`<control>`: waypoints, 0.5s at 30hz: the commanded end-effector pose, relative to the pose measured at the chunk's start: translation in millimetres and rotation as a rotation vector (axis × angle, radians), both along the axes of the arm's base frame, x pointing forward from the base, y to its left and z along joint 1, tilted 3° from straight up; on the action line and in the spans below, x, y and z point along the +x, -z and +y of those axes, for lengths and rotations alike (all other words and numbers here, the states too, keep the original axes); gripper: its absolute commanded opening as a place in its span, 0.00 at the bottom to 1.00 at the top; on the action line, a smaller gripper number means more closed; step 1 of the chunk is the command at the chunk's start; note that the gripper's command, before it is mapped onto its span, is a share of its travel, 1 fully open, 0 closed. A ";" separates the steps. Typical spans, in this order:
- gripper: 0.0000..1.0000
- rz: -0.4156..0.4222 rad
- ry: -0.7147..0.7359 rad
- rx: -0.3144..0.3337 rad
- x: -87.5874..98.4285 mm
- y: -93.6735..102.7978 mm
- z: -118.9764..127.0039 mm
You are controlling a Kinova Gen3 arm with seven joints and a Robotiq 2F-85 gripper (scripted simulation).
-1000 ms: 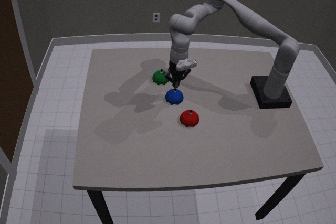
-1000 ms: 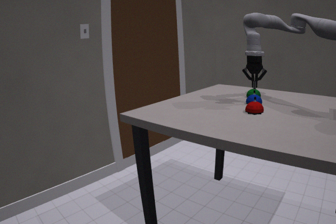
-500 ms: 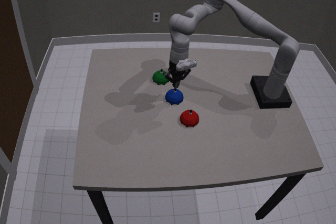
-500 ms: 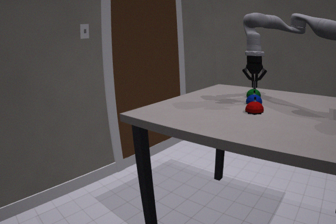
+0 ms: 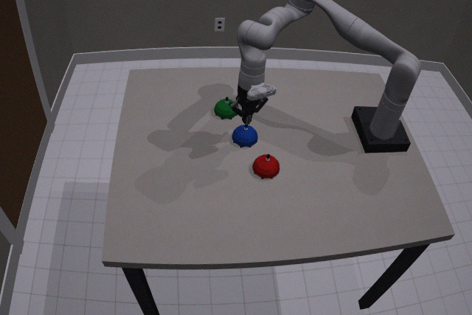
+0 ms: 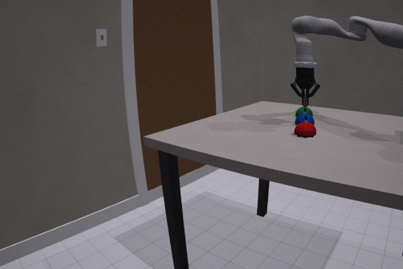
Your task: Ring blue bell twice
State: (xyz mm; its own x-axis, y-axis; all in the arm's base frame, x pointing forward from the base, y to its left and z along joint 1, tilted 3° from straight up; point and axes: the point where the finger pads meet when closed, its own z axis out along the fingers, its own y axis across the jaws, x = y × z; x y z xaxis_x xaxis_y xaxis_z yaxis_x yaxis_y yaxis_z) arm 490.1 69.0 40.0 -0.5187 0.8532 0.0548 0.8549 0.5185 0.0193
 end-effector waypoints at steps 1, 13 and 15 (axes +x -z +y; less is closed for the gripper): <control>0.00 0.000 0.000 0.000 -0.2 2.6 0.3; 0.00 0.000 0.000 0.000 -0.3 7.0 0.6; 0.00 0.000 0.000 0.000 -0.3 7.0 0.6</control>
State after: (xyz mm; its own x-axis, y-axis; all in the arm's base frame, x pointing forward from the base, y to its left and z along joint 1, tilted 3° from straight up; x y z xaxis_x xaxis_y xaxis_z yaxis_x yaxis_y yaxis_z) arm 490.1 69.1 32.9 -0.5182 0.8535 0.0549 0.8552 0.5180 0.0191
